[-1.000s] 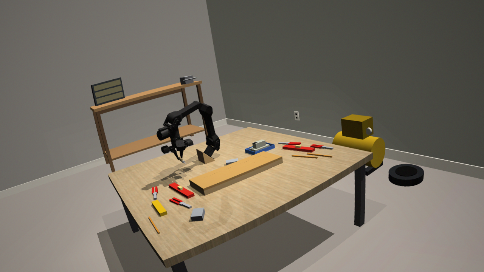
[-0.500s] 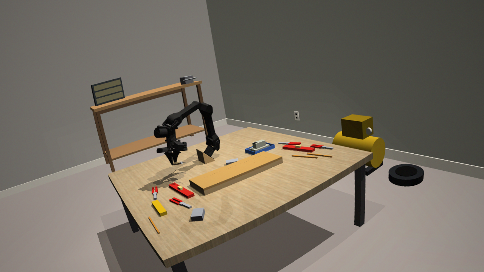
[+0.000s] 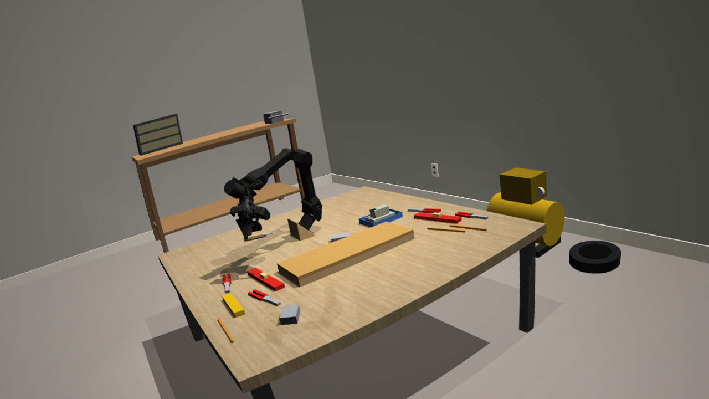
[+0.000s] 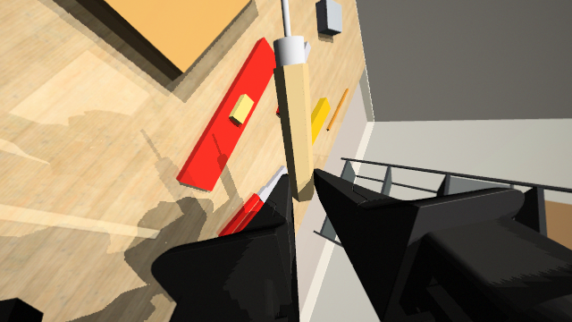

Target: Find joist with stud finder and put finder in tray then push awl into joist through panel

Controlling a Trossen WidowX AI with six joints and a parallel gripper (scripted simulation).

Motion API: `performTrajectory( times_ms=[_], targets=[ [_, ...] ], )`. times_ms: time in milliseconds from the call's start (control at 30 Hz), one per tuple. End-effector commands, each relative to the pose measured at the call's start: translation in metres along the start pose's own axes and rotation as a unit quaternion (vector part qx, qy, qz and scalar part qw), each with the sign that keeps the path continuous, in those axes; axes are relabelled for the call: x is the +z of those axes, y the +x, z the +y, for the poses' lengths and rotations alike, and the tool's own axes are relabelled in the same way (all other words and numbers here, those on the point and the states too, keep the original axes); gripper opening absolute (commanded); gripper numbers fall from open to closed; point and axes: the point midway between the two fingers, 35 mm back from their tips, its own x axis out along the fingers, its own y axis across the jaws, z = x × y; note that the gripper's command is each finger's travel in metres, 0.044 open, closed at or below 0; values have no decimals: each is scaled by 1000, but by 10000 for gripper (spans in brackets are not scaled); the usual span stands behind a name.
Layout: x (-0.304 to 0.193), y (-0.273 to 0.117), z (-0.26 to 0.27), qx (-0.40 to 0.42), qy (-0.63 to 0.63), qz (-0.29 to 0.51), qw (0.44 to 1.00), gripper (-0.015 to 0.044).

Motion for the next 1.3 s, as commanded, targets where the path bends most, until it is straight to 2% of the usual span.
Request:
performTrajectory(
  times_ms=[0,267,533,800,1167,1200,1267],
  targets=[
    [4,-7,-18,-62,-93,-17,994,0],
    [16,-17,-41,-161,-267,-33,950,0],
    [33,-34,-56,-250,-437,-32,863,0],
    [54,-55,-59,-323,-593,-16,738,0],
    [84,-82,-47,-387,-758,21,526,0],
    [76,-70,-51,-371,-717,6,590,0],
    [84,-69,-53,-367,-719,8,590,0]
  ],
)
